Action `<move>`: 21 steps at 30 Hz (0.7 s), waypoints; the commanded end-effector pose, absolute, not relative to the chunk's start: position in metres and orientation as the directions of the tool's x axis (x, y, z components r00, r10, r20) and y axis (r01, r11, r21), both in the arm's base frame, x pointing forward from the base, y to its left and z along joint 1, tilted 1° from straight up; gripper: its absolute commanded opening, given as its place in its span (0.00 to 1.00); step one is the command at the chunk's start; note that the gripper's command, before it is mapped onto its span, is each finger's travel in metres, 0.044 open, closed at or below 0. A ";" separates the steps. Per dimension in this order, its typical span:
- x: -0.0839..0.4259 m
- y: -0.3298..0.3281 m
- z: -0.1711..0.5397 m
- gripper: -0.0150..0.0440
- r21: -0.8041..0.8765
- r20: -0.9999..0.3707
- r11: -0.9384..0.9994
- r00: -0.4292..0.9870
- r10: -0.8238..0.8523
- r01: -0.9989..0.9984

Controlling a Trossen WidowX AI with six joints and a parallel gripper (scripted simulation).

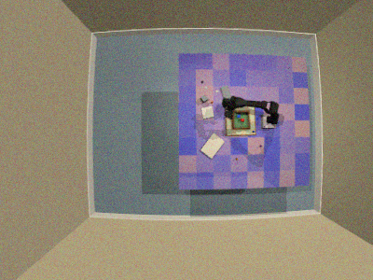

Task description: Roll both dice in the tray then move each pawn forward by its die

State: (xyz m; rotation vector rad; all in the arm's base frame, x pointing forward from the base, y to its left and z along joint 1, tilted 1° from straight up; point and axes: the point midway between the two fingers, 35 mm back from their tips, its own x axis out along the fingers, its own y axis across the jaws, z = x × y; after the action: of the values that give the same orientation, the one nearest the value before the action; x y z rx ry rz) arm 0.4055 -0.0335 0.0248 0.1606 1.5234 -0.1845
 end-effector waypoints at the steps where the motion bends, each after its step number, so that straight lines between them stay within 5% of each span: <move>1: 0.406 -0.034 0.028 0.25 -0.012 -0.999 0.975 0.040 -0.021 0.222; 21: 0.398 -0.030 0.147 0.25 -0.012 -0.999 0.975 0.040 -0.021 0.221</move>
State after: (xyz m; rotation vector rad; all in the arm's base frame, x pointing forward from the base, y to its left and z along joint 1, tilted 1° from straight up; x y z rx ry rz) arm 0.4002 -0.0301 0.1301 0.1584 1.5313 -0.1825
